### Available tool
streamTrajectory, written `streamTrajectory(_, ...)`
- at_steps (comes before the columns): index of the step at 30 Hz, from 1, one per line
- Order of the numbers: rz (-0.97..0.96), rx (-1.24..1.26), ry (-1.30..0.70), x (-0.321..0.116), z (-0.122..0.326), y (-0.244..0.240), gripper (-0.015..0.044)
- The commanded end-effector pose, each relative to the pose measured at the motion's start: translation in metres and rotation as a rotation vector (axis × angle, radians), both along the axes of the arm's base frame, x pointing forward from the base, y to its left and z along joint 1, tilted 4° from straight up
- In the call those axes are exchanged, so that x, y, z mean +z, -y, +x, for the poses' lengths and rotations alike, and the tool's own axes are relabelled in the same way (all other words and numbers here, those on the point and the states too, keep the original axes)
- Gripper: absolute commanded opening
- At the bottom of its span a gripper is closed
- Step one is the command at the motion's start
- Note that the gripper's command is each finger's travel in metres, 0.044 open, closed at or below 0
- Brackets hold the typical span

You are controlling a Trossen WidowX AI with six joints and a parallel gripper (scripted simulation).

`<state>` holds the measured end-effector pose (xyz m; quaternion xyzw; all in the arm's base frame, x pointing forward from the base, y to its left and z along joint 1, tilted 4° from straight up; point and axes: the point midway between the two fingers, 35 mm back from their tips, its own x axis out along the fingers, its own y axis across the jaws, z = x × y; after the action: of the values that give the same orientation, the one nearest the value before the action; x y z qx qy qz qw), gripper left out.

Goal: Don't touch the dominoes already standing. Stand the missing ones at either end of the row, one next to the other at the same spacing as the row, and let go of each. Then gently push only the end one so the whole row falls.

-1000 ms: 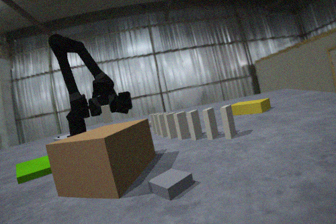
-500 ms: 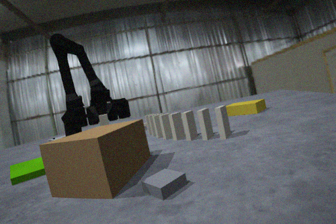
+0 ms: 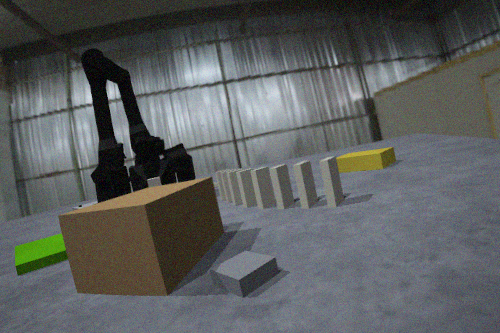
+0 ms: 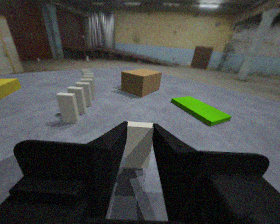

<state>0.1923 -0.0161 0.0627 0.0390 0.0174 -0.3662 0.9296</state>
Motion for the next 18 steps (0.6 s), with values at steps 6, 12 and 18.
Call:
streamTrajectory(6,-0.017,-0.011,-0.003,-0.0046,-0.0012,0.0049,0.0107)
streamTrajectory(12,-0.02,-0.019,0.0,-0.0052,-0.0021,0.0078,0.0107)
streamTrajectory(18,-0.021,-0.02,0.0,-0.0052,-0.0022,0.0082,0.0107)
